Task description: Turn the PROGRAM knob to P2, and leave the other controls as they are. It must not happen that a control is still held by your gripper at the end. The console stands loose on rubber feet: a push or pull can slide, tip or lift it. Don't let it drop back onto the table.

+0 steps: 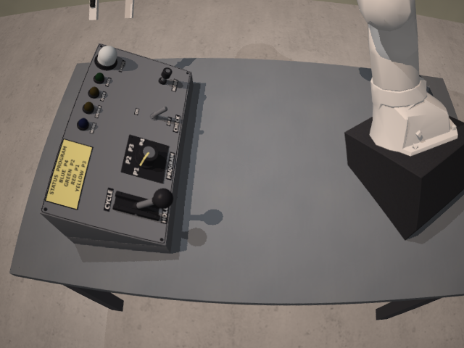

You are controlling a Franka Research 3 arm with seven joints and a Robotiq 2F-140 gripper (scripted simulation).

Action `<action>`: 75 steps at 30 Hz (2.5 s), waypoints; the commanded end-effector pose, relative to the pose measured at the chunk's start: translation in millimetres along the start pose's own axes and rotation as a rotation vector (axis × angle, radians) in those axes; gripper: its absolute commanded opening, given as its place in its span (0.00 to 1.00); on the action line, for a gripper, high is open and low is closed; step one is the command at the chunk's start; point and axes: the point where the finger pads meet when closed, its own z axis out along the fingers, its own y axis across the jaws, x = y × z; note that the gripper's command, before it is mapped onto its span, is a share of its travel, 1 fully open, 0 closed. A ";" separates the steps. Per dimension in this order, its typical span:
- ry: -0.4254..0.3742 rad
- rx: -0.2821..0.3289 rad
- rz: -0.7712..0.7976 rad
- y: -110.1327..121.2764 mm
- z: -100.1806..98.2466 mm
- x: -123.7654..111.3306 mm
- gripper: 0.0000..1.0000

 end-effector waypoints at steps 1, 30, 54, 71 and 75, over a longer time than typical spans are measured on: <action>0.000 0.000 0.000 0.1 -0.1 0.0 1.00; 0.000 0.000 0.000 8.4 -18.1 14.0 1.00; 0.000 0.000 0.000 56.7 -122.4 94.9 1.00; 0.006 0.009 -0.013 66.9 -139.9 112.9 1.00; 0.061 0.093 -0.142 69.9 -105.9 127.3 1.00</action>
